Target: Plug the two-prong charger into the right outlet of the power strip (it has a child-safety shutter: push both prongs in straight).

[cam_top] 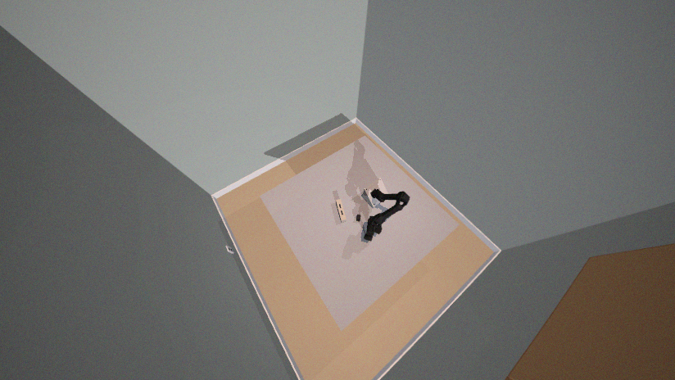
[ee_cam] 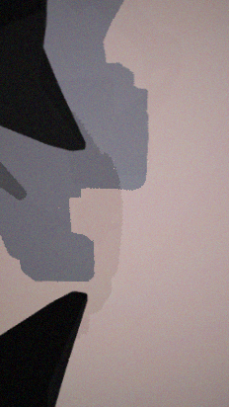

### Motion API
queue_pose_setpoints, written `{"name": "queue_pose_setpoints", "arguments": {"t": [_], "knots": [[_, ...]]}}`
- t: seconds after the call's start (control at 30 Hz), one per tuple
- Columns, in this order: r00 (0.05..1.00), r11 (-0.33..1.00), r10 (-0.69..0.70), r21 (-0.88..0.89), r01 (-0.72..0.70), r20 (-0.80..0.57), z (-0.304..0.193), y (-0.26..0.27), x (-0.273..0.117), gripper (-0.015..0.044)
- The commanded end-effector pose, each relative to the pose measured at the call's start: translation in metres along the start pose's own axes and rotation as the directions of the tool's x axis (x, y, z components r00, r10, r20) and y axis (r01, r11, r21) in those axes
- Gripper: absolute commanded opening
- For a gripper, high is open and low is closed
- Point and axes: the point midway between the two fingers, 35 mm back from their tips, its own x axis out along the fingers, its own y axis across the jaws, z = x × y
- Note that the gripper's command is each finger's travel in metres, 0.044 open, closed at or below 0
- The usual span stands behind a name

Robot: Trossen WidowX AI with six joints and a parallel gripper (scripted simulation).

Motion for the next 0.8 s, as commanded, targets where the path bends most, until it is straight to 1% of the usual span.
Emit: {"name": "queue_pose_setpoints", "arguments": {"t": [0.0,0.37,0.57,0.77], "knots": [[0.999,0.994,0.018,0.109,-0.013,-0.050,-0.018,0.003,-0.005,0.0440],[0.982,0.905,0.090,0.424,-0.011,-0.166,-0.065,0.017,-0.029,0.0440],[0.968,0.814,0.139,0.581,0.008,-0.208,-0.086,0.029,-0.044,0.0440],[0.953,0.696,0.192,0.718,0.036,-0.233,-0.102,0.042,-0.059,0.0440]]}}
